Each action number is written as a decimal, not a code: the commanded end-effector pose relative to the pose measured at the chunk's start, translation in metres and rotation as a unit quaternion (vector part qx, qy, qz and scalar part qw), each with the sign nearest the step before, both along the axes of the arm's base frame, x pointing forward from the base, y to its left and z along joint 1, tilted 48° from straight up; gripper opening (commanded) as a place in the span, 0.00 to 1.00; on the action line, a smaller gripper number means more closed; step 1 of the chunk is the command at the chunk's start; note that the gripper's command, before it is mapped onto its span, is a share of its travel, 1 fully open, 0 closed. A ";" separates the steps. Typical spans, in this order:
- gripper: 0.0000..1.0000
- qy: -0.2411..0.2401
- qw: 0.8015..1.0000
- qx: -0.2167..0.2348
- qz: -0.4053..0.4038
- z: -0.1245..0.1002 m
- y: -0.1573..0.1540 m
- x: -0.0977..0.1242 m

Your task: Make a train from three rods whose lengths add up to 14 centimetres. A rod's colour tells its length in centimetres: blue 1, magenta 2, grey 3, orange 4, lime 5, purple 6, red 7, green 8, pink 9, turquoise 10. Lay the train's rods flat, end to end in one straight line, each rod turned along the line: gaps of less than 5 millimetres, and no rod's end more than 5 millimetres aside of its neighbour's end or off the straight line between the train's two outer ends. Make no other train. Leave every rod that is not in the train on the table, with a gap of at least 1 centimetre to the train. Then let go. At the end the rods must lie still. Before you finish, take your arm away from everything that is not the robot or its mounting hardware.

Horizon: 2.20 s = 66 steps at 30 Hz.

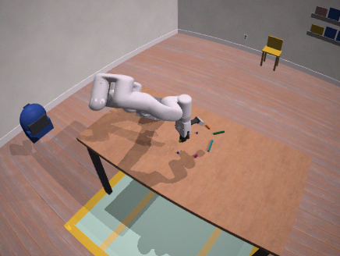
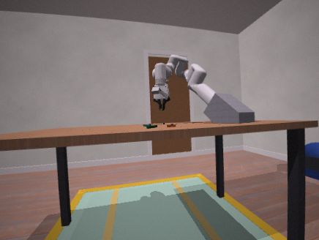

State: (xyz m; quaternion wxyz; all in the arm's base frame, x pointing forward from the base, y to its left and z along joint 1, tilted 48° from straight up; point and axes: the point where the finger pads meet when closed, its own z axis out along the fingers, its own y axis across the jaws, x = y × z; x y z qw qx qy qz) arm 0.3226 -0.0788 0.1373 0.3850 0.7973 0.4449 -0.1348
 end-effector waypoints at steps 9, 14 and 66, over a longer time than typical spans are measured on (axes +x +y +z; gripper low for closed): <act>0.04 -0.001 1.000 0.001 0.001 -0.026 -0.027 0.005; 0.04 -0.001 1.000 0.001 0.001 -0.038 -0.040 0.007; 0.04 -0.001 1.000 0.001 0.001 -0.056 -0.059 0.010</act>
